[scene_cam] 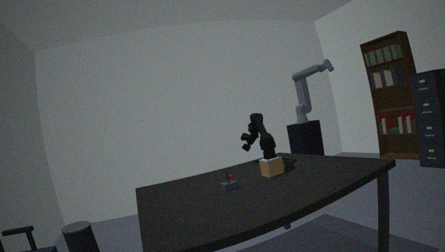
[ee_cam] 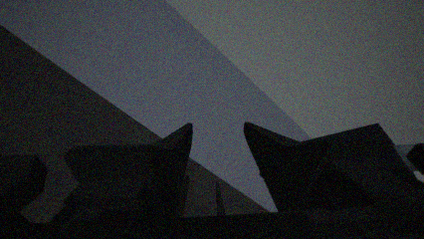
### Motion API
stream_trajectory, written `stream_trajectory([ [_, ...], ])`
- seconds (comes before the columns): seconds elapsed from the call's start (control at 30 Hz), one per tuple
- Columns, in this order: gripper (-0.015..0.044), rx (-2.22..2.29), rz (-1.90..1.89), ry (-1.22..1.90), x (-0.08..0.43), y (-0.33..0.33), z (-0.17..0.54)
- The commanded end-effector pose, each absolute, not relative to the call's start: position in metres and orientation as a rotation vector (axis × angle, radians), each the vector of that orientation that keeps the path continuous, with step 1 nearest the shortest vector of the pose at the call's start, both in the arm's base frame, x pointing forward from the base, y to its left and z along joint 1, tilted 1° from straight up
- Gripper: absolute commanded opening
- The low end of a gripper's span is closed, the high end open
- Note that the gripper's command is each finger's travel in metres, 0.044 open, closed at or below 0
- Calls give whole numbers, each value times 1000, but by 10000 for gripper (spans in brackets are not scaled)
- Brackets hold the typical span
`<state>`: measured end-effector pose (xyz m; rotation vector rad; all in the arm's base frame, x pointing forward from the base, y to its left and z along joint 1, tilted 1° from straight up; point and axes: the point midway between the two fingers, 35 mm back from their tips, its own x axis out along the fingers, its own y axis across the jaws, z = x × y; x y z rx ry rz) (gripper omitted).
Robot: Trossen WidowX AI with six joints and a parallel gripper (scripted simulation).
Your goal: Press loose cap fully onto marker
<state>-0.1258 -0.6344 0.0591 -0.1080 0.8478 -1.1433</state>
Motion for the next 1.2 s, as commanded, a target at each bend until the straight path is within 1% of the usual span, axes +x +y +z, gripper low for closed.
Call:
stream_trajectory([
  [0.0,251,-134,-996,914,-54,-624,56],
  [0.17,251,-110,-871,914,17,-602,59],
  [0.37,251,-190,-651,1000,107,-559,61],
  [0.67,251,-349,-289,1115,218,-462,61],
  [0.93,251,-524,67,1189,285,-350,61],
  [1.17,251,-711,416,1229,311,-238,60],
])
